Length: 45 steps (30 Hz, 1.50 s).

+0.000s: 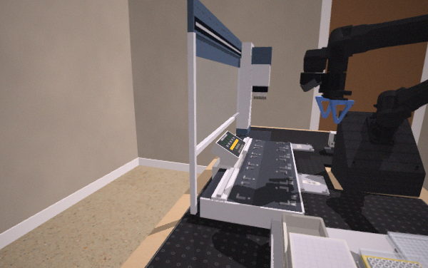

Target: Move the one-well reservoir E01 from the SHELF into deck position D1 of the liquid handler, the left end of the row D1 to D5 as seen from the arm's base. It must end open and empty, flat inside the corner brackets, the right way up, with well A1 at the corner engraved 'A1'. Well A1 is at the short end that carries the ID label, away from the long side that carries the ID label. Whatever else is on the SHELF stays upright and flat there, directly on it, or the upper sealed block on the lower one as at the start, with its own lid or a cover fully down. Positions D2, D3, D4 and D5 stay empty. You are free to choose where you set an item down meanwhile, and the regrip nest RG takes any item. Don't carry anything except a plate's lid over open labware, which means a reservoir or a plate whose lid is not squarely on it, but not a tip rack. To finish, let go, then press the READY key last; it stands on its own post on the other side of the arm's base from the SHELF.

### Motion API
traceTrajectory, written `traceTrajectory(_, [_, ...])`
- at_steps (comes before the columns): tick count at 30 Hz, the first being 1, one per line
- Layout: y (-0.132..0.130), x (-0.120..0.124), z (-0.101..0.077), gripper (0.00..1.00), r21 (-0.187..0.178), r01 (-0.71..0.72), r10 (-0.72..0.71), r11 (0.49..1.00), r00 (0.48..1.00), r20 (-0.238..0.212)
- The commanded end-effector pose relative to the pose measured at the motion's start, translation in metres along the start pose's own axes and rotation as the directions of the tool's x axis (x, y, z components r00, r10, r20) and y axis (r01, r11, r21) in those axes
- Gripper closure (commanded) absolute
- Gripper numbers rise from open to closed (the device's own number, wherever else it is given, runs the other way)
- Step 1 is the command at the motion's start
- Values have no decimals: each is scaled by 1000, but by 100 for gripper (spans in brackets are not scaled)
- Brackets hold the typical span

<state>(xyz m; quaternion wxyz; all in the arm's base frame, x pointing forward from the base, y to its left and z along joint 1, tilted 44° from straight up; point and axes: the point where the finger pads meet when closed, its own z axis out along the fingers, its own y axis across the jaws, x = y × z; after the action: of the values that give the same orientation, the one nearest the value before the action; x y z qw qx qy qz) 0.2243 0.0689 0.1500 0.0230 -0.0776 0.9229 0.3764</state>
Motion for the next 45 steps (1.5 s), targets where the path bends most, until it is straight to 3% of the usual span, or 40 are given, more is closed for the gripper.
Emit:
traceTrajectory(1, [17, 7, 0, 0, -2, 95, -95, 995, 995, -6])
traceTrajectory(13, [73, 10, -13, 0, 13, 322, -322, 947, 947, 22])
traceTrajectory(21, [113, 22, -14, 0, 21, 464, -464, 886, 885, 37])
traceTrajectory(24, [114, 27, -10, 0, 17, 473, -473, 881, 881, 28])
traceTrajectory(38, [188, 52, -16, 0, 17, 704, -704, 710, 709, 48])
traceTrajectory(41, [192, 53, -14, 0, 14, 713, -713, 701, 700, 41])
traceTrajectory(45, [214, 61, -18, 0, 15, 771, -770, 637, 635, 54])
